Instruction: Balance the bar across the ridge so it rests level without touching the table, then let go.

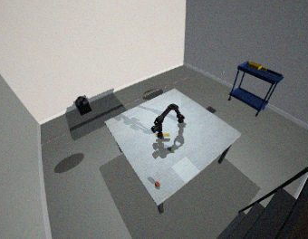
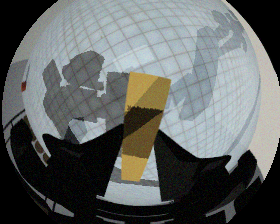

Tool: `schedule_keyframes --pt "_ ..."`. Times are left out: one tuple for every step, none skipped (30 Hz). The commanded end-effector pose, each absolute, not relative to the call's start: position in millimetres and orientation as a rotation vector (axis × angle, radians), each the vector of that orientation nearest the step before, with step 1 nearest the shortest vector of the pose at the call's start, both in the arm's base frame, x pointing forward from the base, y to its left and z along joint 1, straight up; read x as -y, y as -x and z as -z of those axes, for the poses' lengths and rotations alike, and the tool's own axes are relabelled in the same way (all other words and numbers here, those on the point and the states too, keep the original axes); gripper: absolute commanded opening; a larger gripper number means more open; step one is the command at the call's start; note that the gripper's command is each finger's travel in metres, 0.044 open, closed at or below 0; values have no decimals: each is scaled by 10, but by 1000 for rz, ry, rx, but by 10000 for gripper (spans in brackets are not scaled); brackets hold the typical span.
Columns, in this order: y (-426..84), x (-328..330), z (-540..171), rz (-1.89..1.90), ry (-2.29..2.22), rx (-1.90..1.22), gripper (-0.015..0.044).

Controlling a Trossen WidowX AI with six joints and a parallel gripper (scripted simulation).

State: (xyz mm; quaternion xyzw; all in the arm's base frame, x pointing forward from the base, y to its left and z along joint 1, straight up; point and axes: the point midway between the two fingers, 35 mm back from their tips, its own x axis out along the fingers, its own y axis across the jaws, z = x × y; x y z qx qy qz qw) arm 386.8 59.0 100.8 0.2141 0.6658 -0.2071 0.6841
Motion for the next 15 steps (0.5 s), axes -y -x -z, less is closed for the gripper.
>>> schedule_keyframes --pt "-3872 -594 -1008 464 -485 -1491 0" --pt "-3872 -594 -1007 464 -485 -1491 0" --pt "-3872 -594 -1006 464 -485 -1491 0" --pt "-3872 -594 -1004 464 -485 -1491 0" --pt "-3872 -594 -1004 464 -485 -1491 0" --pt "-3872 -594 -1004 464 -485 -1491 0" --pt "-3872 -594 -1003 464 -485 -1491 0" --pt "-3872 -594 -1001 464 -485 -1491 0" --pt "-3872 -594 -1001 464 -485 -1491 0" --pt "-3872 -594 -1000 464 -485 -1491 0" --pt "-3872 -594 -999 464 -485 -1491 0" --pt "-3872 -594 -998 464 -485 -1491 0" --pt "-3872 -594 -998 464 -485 -1491 0" --pt "-3872 -594 -997 464 -485 -1491 0" --pt "-3872 -594 -996 464 -485 -1491 0"
